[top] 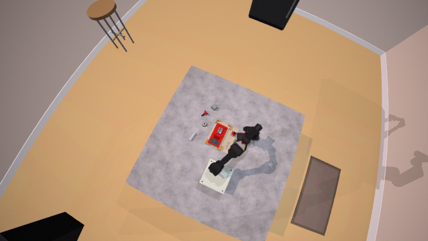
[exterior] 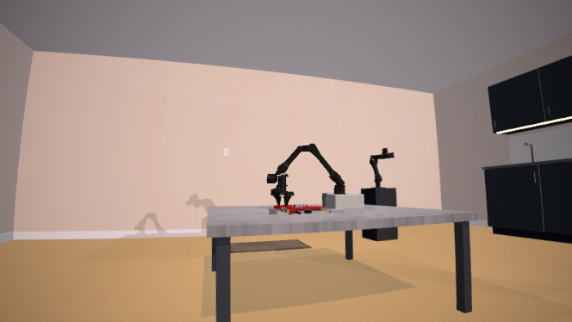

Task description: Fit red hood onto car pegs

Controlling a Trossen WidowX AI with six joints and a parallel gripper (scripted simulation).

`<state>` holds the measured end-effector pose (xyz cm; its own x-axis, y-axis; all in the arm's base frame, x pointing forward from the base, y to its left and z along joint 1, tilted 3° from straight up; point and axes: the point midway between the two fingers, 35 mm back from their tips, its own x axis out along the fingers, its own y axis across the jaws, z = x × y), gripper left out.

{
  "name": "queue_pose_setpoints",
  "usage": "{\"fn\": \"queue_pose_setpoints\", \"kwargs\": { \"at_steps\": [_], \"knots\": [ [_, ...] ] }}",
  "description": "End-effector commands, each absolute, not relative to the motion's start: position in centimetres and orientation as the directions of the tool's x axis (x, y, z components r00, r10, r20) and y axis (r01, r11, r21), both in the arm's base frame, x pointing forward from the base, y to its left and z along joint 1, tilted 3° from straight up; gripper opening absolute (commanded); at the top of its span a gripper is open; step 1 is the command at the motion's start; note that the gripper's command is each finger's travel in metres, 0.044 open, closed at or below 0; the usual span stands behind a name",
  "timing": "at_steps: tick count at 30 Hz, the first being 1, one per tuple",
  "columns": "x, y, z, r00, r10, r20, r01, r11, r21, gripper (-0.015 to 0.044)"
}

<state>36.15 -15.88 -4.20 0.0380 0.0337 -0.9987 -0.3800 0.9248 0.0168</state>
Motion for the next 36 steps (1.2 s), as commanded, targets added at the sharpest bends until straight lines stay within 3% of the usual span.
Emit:
{"fn": "queue_pose_setpoints", "kwargs": {
  "at_steps": [1, 9, 36],
  "knots": [
    [36.1, -15.9, -4.1, 0.038, 0.034, -0.999, -0.380, 0.925, 0.017, 0.0196],
    [36.1, -16.0, -2.4, 0.038, 0.034, -0.999, -0.380, 0.925, 0.017, 0.0000],
    [35.8, -16.2, 3.2, 0.032, 0.036, -0.999, -0.316, 0.949, 0.024, 0.0000]
  ]
}}
